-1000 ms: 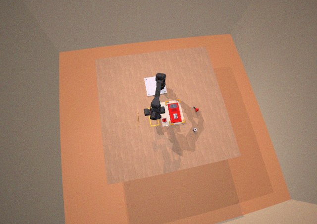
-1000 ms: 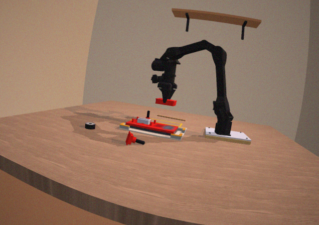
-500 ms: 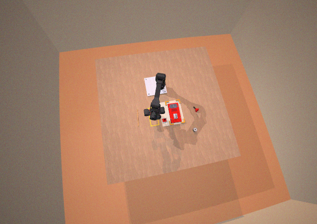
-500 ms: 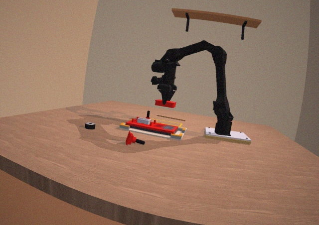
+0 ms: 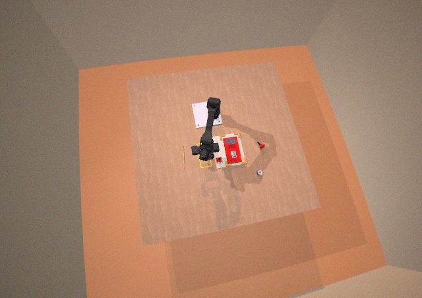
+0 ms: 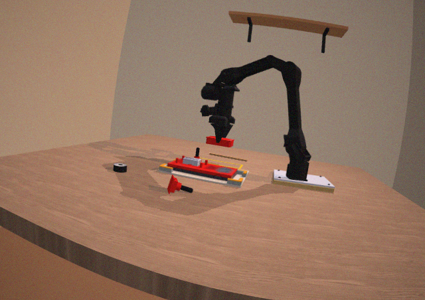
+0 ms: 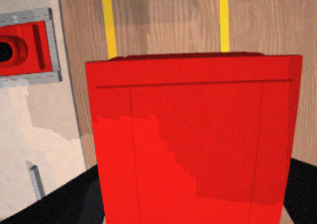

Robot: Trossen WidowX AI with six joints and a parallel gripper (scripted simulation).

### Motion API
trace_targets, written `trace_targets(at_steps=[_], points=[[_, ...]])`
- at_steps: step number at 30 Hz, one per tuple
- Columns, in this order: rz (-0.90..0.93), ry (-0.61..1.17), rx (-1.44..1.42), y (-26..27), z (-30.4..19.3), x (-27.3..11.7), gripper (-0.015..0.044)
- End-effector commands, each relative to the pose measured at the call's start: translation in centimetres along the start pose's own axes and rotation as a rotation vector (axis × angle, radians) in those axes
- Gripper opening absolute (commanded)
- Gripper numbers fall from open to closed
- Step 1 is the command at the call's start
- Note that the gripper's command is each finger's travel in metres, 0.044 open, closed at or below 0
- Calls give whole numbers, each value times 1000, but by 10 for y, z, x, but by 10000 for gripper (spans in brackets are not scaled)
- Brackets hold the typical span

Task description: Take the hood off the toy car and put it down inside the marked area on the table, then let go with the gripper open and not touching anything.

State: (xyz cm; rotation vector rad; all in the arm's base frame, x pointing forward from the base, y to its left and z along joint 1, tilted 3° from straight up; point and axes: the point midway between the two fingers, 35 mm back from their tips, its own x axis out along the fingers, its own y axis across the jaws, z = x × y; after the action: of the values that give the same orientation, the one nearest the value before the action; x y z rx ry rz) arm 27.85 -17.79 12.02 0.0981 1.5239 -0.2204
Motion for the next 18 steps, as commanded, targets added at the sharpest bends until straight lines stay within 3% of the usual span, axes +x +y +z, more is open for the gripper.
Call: trace_targets(at_steps=[1,18], points=[[4,1,-4,1,0,5,0],[4,1,-4,1,0,19,0]])
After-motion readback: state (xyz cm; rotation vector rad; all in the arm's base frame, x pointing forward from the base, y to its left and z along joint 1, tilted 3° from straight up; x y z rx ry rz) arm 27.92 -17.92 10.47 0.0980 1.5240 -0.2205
